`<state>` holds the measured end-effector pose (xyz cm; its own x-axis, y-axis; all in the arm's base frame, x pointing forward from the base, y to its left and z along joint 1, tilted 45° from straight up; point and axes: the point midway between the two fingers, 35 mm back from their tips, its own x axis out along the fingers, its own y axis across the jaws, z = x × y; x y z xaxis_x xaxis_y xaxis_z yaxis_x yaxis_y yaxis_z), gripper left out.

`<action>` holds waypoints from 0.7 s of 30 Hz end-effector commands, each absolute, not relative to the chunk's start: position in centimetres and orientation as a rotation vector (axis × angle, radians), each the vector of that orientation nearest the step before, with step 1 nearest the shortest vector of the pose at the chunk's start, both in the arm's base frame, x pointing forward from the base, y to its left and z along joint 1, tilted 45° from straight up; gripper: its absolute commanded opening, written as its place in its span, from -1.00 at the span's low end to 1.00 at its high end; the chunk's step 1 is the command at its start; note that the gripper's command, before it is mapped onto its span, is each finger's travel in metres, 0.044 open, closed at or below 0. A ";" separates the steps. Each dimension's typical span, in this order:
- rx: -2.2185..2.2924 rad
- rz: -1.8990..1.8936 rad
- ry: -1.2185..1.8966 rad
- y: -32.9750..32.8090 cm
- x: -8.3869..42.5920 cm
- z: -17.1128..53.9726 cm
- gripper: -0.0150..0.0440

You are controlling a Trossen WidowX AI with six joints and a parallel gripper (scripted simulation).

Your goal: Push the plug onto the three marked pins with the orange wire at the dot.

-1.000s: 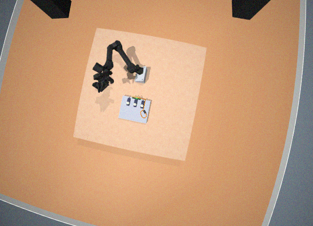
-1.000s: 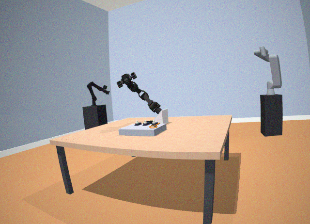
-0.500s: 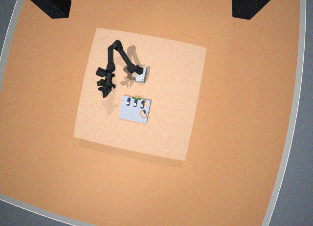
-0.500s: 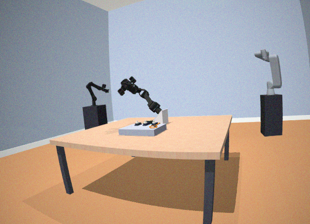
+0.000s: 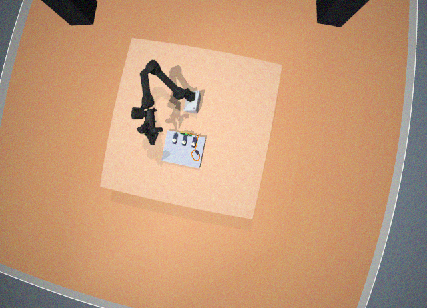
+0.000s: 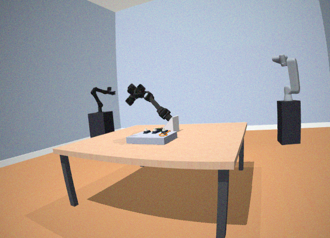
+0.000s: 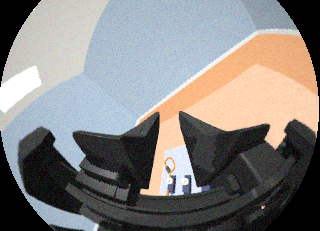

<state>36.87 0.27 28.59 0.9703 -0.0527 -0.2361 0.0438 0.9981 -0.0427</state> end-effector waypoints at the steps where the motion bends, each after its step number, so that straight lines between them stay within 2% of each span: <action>1: -0.069 -0.075 0.375 0.3 38.8 26.1 -0.10; 21: -0.310 -0.154 0.966 1.6 44.2 13.8 -0.10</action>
<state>43.71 1.45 16.09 0.6408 -0.2248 -0.7341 0.0206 0.9609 -0.2763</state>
